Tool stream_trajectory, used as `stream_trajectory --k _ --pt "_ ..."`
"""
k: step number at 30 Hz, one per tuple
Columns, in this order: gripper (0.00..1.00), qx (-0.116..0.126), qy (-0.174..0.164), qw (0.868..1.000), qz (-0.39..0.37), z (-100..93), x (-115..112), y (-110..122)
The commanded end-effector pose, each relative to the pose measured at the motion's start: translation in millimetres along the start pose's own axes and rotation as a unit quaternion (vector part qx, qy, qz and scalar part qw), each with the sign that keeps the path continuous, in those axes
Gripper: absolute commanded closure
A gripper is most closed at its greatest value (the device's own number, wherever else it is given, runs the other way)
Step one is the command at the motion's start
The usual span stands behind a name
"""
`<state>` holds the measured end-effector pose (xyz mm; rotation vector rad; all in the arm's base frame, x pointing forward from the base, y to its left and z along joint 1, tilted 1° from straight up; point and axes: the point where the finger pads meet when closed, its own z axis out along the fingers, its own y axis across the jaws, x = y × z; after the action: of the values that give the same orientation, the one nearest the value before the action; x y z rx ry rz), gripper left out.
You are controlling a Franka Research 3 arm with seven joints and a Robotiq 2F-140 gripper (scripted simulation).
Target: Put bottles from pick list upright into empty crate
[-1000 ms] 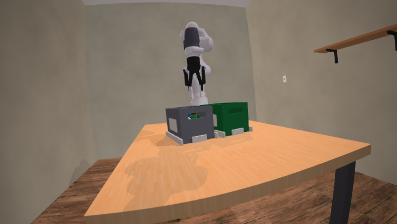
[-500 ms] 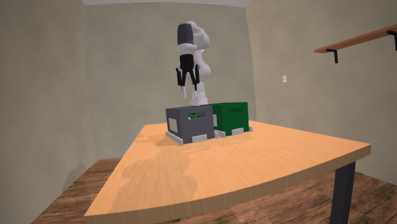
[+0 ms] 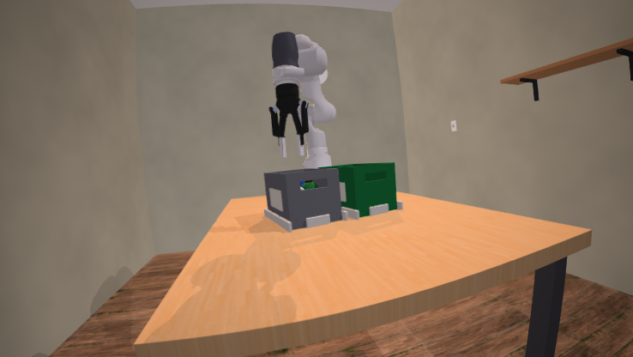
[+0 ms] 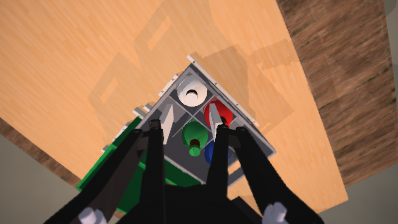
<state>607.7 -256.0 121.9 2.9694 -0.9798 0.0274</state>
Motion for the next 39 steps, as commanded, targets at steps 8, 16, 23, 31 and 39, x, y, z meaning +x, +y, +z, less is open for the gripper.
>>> stream_trajectory --k 8,16,23,31,39 --pt "0.62 0.0 -0.007 1.0 -0.013 0.7 -3.1 -1.6" --pt "0.62 0.0 -0.007 1.0 -0.013 0.7 -3.1 -1.6" --pt "0.62 0.0 -0.007 1.0 -0.013 8.7 -3.2 -1.6" --pt "0.62 0.0 -0.007 1.0 -0.013 18.1 -3.4 -1.6" --pt "0.62 0.0 -0.007 1.0 -0.013 27.4 -3.5 -1.6"
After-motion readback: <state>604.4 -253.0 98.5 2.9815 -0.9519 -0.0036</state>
